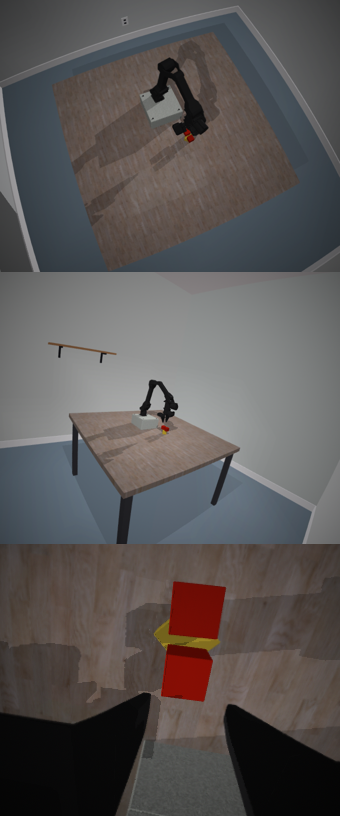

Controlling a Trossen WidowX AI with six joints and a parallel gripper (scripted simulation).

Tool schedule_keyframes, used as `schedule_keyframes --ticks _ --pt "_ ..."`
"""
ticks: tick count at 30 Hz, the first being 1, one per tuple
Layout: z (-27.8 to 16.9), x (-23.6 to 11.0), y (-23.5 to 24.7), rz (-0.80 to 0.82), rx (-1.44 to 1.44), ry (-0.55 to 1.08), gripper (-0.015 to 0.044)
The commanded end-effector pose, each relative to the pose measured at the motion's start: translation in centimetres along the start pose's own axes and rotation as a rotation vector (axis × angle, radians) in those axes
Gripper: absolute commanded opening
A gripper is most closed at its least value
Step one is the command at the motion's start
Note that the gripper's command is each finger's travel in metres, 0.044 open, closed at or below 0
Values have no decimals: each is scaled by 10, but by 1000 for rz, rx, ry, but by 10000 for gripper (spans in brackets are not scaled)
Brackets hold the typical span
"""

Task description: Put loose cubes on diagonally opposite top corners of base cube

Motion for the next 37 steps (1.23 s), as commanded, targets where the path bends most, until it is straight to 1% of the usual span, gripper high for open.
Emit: schedule_keyframes --ticks 1,5,11,12,13,18,20,37 --pt "1 -8 0 1 -4 -4 205" --pt "1 -10 0 1 -4 -4 205" --pt "0 -11 2 1 1 0 362" --pt "0 -12 10 1 1 0 389" --pt "0 -12 22 2 1 0 400" --pt "-14 -15 97 11 1 1 400" --pt "-21 -16 117 13 0 3 400" --pt "-22 -16 120 13 0 3 400"
Point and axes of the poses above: the point midway between the two fingers, 35 mm back from their tips, its own x axis out along the fingers, its own y axis across the jaws, z = x × y, the point moved 3 cm from there along -x, back along the fingers, and after that the axes turned 2 degrees about x, right-handed, at the moved point
